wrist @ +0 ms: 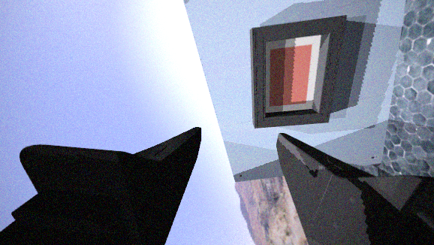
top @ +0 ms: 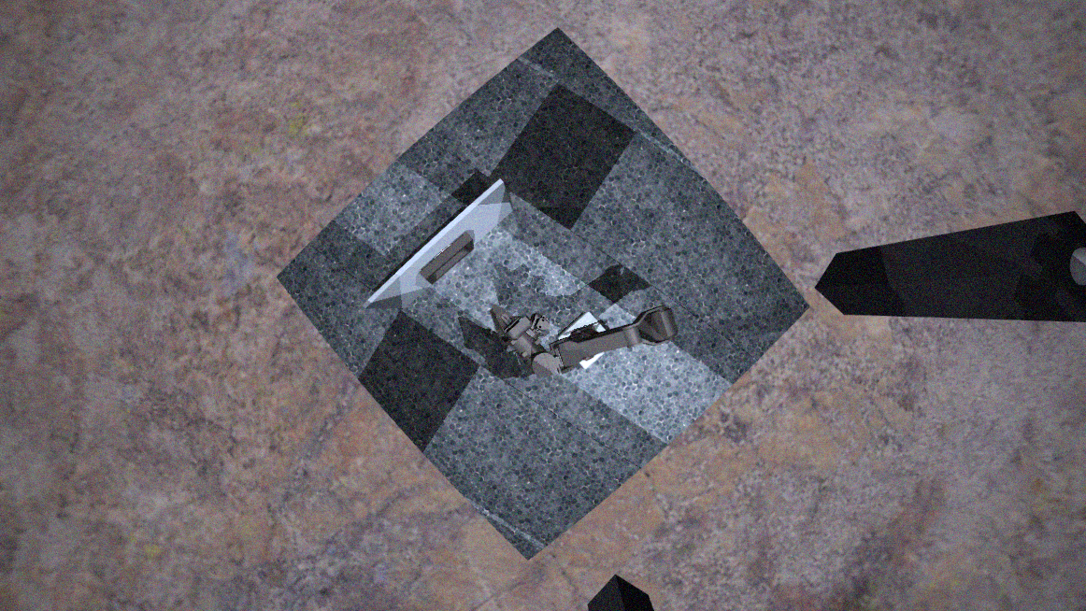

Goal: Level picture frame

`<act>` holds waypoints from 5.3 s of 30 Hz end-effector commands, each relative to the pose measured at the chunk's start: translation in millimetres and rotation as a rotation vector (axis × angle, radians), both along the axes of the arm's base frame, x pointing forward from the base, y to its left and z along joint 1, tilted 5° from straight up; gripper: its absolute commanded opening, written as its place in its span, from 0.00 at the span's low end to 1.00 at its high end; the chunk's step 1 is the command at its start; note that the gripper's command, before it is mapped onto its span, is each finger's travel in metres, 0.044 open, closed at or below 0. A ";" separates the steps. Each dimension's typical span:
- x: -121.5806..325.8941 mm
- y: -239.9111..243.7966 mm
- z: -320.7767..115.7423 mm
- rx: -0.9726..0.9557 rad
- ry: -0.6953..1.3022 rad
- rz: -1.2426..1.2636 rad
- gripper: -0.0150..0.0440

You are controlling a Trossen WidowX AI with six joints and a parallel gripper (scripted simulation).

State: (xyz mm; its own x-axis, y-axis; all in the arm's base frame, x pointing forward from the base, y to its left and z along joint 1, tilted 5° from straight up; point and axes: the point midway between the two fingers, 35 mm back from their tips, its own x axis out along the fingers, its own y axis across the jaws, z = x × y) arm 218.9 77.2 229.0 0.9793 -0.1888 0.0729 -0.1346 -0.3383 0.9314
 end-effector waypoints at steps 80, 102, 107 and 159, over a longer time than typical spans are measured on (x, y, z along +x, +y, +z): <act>183.5 -33.3 -19.4 -0.146 0.018 -0.014 0.69; 187.4 -34.3 -19.2 -0.147 0.018 -0.014 0.69; 187.4 -34.3 -19.2 -0.147 0.018 -0.014 0.52; 185.9 -36.7 -9.4 -0.147 0.018 -0.014 0.25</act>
